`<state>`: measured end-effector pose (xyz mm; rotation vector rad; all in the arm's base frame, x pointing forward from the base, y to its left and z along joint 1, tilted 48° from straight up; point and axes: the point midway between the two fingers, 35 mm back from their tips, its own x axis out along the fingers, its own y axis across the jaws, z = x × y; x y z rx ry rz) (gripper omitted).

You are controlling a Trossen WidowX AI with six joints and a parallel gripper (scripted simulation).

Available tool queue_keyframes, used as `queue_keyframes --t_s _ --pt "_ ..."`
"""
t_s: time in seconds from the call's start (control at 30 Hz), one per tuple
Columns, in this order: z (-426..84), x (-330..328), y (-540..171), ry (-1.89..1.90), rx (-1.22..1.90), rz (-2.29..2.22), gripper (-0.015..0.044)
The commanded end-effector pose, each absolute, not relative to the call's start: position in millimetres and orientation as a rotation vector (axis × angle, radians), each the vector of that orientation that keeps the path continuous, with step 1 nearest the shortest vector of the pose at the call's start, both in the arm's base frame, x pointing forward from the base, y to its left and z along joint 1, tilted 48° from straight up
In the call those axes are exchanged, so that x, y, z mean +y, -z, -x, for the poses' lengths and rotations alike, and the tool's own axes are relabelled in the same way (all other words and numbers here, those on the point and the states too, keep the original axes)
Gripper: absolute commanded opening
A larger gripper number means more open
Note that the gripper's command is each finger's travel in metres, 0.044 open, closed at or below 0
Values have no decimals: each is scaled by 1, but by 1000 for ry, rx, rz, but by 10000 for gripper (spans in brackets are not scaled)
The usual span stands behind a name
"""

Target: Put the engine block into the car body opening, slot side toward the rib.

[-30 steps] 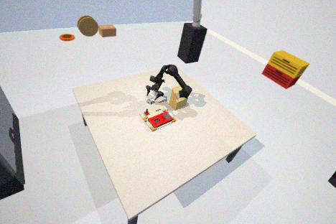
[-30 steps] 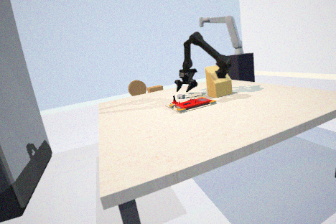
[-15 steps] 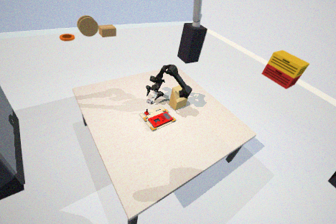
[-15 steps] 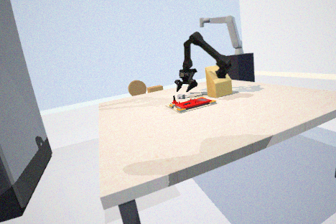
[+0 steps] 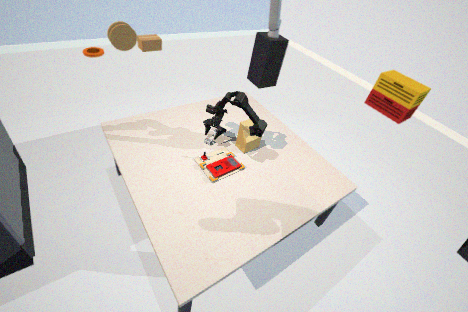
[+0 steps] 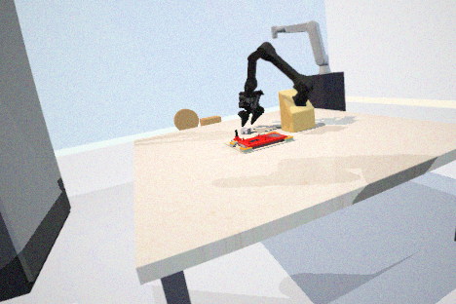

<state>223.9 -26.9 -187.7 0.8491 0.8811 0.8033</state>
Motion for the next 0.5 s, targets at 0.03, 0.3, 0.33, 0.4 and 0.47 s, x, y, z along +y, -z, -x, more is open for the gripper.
queue_keyframes --t_s 0.03,0.3,0.33,0.4,0.47 --pt "-228 -28 187 -763 1030 -933 440" --pt "-232 -28 184 -653 1270 -1060 440" --pt "-232 -28 184 -636 1299 -1074 440" --pt "-233 -28 182 -598 1358 -1101 440" --pt "-234 -28 181 -555 1414 -1127 440"
